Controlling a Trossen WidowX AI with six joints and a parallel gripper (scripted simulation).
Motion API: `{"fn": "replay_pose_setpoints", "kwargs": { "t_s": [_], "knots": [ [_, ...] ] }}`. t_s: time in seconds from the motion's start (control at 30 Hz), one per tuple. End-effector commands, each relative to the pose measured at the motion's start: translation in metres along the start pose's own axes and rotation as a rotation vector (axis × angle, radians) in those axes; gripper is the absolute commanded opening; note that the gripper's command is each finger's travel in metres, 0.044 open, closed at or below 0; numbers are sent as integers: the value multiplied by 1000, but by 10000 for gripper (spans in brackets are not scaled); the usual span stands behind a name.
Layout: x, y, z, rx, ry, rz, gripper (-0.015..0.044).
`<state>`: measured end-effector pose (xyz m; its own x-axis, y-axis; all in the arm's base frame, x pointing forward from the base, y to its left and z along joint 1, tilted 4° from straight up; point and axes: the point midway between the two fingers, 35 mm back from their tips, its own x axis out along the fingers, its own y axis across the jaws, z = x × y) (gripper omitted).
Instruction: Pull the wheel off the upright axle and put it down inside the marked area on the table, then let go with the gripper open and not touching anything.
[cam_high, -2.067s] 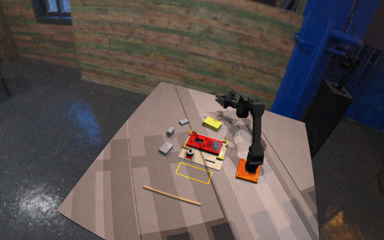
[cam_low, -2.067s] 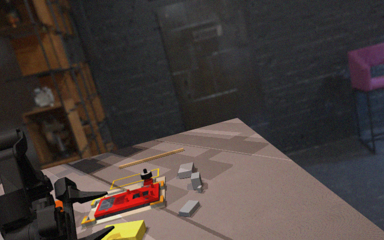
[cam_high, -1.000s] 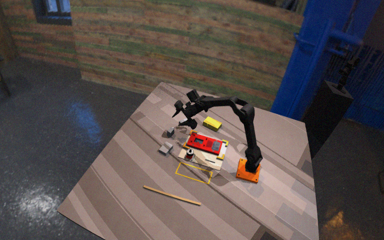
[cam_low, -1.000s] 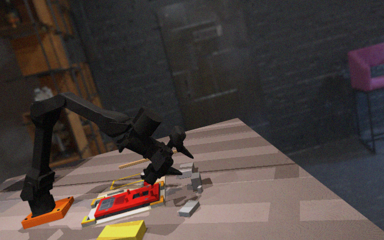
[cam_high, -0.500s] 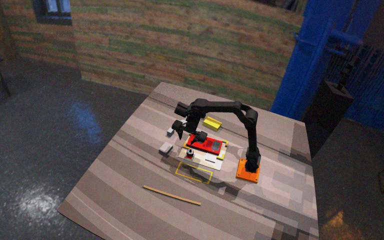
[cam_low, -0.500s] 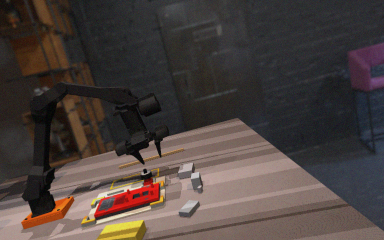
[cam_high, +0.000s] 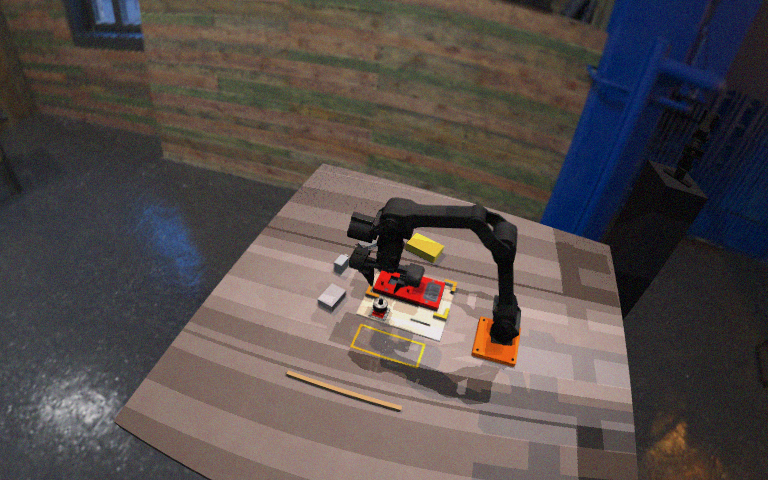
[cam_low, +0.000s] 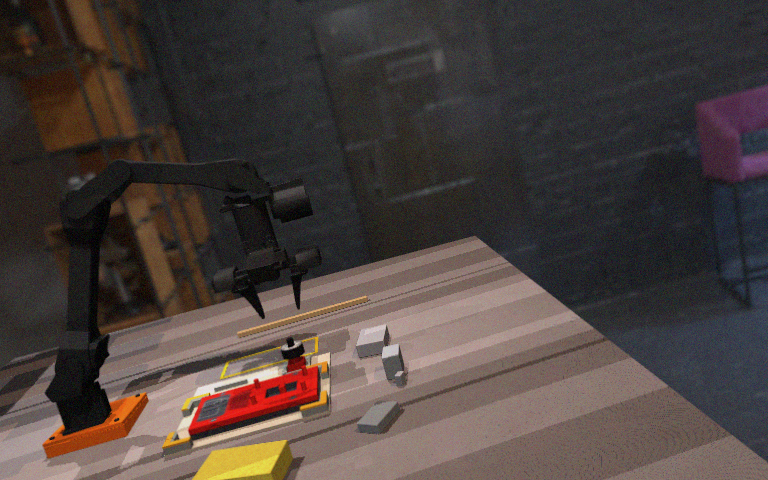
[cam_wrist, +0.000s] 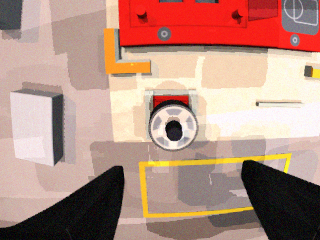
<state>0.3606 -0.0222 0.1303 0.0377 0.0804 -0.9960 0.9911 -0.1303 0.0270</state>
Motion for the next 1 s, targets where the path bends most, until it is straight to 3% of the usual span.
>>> {"fn": "replay_pose_setpoints", "kwargs": {
  "t_s": [0.0,0.33,0.47,0.53,0.93,0.97],
  "knots": [
    [9,2,1,3,-6,-3,300],
    [69,1,1,3,-6,-3,300],
    [73,1,1,3,-6,-3,300],
    [71,-1,1,0,0,-12,247],
    [71,-1,1,0,0,-12,168],
    [71,-1,1,0,0,-12,141]
  ]
}}
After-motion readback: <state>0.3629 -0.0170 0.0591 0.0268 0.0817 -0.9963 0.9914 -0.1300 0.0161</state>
